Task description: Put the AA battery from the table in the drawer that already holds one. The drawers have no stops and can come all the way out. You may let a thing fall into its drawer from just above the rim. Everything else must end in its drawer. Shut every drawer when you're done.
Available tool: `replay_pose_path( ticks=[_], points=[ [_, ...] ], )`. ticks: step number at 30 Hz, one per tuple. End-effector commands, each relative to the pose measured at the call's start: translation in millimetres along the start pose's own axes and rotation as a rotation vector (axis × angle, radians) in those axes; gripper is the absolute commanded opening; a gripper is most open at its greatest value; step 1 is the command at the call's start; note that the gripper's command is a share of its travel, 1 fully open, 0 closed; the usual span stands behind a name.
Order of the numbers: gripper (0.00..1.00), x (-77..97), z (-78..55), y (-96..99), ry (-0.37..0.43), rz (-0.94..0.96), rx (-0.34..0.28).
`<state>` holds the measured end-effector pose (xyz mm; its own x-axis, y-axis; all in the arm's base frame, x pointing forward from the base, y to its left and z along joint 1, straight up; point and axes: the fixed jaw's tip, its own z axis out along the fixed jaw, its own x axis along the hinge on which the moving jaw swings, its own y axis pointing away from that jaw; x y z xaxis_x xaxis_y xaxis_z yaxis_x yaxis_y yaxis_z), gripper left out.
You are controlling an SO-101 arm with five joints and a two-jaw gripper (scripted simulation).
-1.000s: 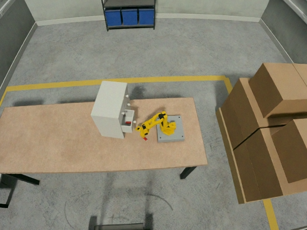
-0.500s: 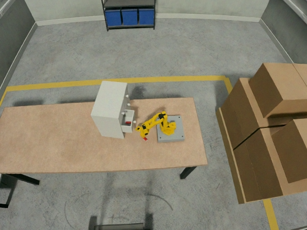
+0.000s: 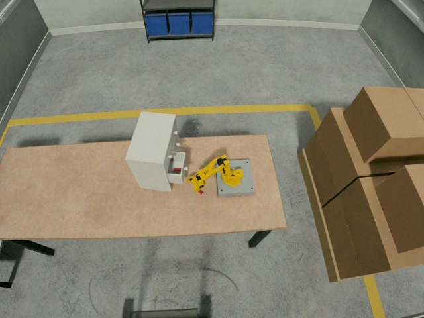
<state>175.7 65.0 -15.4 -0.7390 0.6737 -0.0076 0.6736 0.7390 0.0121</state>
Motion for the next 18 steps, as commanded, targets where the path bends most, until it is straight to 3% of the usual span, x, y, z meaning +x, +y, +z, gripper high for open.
replay_pose_path(
  ticks=[1,5,18],
  points=[
    [0.21,2.4,2.9,-1.9,0.008,-0.003,0.013],
    [0.21,1.5,16.4,-1.4,0.008,-0.003,0.013],
    [0.21,1.5,16.4,-1.4,0.008,-0.003,0.013]
  ],
)
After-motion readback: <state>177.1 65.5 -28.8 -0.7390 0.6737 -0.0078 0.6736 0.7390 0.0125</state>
